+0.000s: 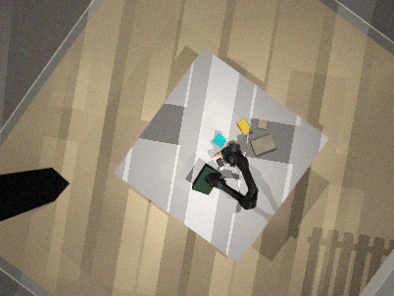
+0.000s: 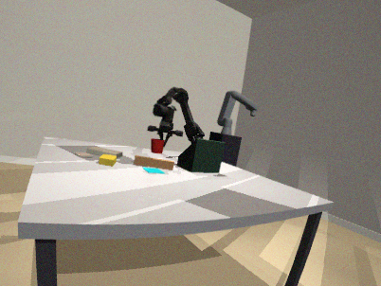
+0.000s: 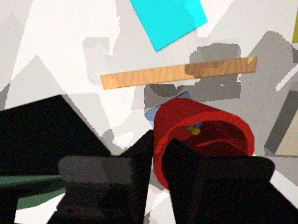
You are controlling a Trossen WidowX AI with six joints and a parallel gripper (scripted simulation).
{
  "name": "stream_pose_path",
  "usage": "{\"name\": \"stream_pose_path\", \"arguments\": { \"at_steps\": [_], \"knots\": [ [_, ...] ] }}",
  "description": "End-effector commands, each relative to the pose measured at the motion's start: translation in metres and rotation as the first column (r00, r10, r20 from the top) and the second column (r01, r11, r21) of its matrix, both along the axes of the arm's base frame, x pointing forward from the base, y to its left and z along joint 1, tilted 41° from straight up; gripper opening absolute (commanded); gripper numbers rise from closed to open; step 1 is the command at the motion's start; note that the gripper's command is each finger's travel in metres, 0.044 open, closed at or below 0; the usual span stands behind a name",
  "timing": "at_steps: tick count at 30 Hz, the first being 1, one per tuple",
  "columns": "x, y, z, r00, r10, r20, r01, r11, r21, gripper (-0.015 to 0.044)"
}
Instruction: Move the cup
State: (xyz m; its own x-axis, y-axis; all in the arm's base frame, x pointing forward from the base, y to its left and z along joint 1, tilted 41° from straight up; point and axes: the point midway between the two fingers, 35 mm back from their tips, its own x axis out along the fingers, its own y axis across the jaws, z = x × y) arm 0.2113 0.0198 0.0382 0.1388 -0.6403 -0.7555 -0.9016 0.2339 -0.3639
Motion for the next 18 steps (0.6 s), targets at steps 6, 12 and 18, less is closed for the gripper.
{"name": "stream_pose_path", "arguments": {
  "at_steps": [6, 12, 18],
  "knots": [
    [0.006, 0.013, -0.007, 1.000, -0.002, 0.009, 0.002, 1.000, 0.009, 0.0000],
    [0.009, 0.021, -0.013, 1.000, -0.003, 0.009, 0.002, 1.000, 0.009, 0.0000],
    [0.012, 0.029, -0.019, 1.000, -0.003, 0.010, 0.003, 1.000, 0.010, 0.0000]
  ]
}}
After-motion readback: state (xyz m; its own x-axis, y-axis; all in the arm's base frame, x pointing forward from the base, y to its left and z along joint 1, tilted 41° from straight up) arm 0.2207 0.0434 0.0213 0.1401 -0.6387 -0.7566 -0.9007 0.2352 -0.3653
